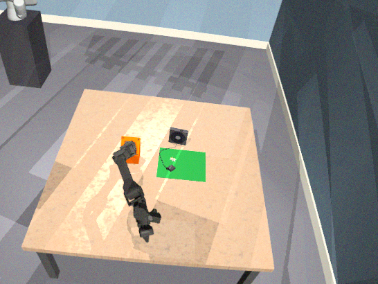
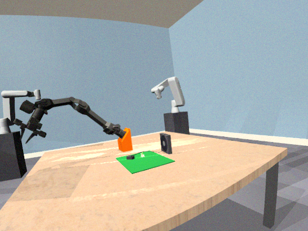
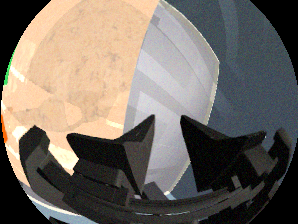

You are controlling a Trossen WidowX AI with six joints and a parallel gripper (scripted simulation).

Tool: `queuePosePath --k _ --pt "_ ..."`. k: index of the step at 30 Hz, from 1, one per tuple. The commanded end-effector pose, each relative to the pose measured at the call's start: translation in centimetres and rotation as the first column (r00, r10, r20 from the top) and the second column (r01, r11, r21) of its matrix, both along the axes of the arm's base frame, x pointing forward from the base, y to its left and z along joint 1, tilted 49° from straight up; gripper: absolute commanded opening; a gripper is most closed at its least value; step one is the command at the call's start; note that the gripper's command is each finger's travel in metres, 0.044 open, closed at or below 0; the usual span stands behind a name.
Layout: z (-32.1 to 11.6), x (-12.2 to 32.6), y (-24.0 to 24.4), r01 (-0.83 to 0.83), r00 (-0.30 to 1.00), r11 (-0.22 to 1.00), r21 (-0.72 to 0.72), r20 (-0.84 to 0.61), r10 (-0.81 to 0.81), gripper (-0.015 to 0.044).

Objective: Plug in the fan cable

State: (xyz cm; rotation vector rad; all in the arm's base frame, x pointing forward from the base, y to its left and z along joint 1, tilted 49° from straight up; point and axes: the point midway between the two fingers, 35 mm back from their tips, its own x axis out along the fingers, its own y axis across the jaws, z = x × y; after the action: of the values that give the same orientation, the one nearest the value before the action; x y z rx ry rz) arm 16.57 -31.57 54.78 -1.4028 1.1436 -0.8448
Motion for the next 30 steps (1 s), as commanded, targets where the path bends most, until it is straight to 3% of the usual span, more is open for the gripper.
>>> queuePosePath --k 1,4,6,12,17,30 --pt "0.0 0.0 0.0 0.000 1.000 1.000 0.000 0.000 0.000 0.0170" --pt "0.0 0.0 0.0 0.000 1.000 1.000 0.000 0.000 0.000 0.0249" --pt "-0.8 0.8 0.0 -0.010 0.999 0.999 0.036 0.047 0.009 0.0210" --pt "-8.0 7.7 1.5 -0.105 0.915 0.934 0.342 0.401 -0.044 0.0210" --pt "-11.9 10.9 3.2 -0.145 0.834 0.862 0.486 0.528 -0.158 0.0210" --pt "-21.4 16.3 9.1 -0.209 0.572 0.630 0.748 0.615 -0.542 0.0210"
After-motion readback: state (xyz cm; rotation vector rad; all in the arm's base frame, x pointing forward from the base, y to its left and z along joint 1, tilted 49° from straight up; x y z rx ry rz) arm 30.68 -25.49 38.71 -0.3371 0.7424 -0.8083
